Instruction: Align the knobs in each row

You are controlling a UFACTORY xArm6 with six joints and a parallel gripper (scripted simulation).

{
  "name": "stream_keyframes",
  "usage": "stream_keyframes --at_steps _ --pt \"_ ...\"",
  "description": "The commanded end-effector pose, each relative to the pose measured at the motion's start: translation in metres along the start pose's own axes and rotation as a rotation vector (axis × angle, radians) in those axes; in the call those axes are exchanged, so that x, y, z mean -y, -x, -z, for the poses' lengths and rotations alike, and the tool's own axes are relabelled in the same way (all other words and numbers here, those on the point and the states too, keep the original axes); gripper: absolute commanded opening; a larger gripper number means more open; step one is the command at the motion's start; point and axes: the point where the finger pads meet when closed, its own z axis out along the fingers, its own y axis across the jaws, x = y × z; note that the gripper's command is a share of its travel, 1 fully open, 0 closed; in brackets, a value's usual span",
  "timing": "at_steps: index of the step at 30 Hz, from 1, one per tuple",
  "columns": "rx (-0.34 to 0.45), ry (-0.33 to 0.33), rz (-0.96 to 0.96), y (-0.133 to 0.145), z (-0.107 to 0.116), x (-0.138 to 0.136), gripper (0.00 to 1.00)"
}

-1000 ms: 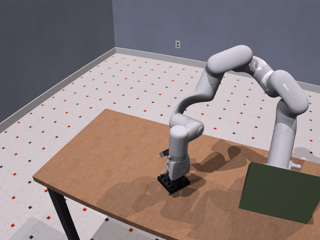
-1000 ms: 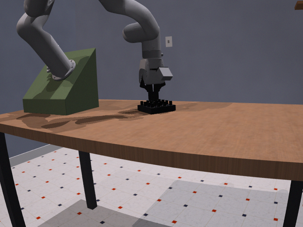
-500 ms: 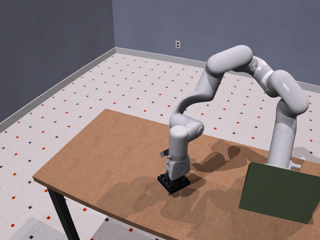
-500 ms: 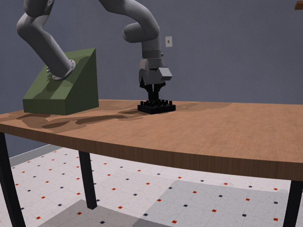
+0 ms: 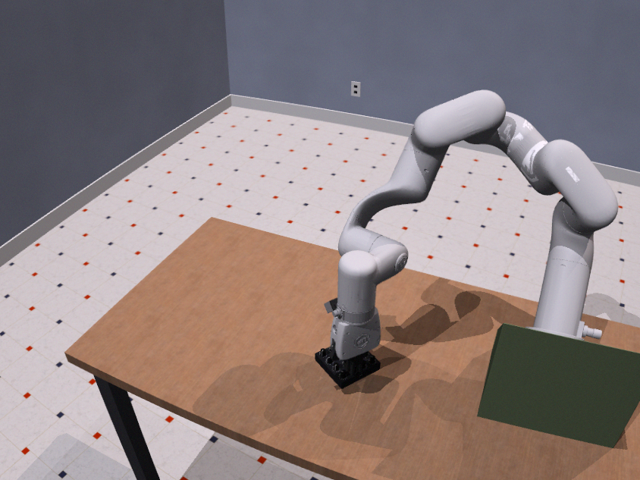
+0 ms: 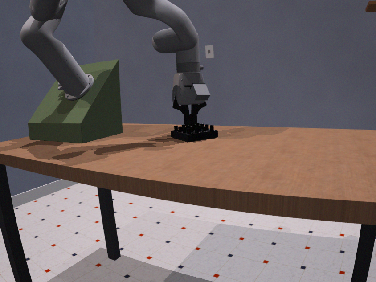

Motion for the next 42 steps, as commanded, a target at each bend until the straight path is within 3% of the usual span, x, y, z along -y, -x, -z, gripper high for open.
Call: stream_keyframes --at_steps 1,21,42 --pt "-0.002 -0.003 -0.063 -0.0008 0.0012 0.0011 0.08" --pt "-0.002 -0.004 -0.398 -0.0008 0.0012 0.001 0.08" --pt "-0.001 -0.004 -0.901 -0.0008 0.0012 0.001 0.08"
